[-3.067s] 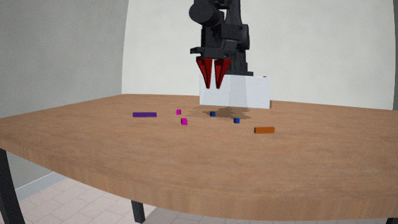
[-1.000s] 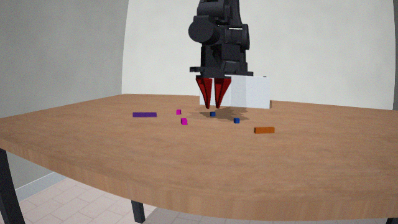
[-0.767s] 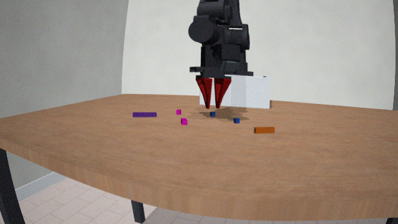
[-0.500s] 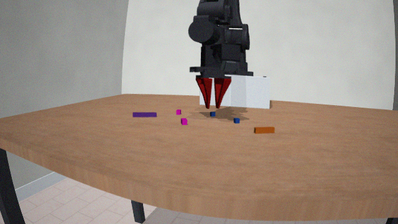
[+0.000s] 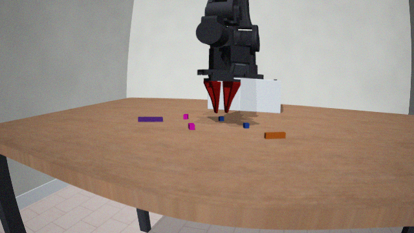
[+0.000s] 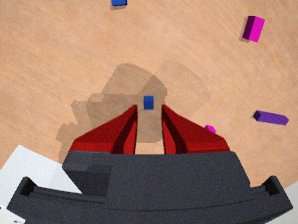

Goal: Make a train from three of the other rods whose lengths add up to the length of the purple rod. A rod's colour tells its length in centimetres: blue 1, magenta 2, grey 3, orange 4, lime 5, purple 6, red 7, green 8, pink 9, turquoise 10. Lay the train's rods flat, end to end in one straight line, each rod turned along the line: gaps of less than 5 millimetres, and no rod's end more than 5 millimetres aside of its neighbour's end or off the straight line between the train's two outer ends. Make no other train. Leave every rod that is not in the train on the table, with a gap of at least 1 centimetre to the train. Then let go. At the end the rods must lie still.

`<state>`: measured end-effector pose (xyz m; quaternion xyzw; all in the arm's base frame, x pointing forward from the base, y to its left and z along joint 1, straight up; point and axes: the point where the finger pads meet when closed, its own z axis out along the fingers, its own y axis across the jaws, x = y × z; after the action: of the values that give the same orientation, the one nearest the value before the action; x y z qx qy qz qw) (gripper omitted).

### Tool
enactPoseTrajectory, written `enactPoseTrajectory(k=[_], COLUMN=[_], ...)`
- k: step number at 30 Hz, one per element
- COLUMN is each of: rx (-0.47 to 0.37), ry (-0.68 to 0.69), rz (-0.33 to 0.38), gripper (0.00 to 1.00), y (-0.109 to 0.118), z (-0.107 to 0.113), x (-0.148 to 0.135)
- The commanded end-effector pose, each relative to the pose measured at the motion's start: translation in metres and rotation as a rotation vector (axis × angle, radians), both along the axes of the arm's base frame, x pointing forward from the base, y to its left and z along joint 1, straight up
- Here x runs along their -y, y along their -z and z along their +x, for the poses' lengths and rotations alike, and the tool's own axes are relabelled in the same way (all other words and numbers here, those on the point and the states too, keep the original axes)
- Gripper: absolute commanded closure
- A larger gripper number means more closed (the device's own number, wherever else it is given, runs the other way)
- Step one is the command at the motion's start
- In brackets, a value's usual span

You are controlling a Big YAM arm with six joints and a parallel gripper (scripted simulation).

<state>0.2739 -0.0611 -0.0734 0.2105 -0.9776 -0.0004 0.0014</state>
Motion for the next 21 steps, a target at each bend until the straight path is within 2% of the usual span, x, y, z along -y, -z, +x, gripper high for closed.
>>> enactPoseTrajectory(k=[1, 21], rx=[0.032, 0.033], ry=[-0.006, -0.005], rz=[-0.003, -0.003], gripper=[0.77, 0.77], y=[-0.0039, -0.0038], z=[0.0044, 0.0027], x=[0.0033, 0.0046])
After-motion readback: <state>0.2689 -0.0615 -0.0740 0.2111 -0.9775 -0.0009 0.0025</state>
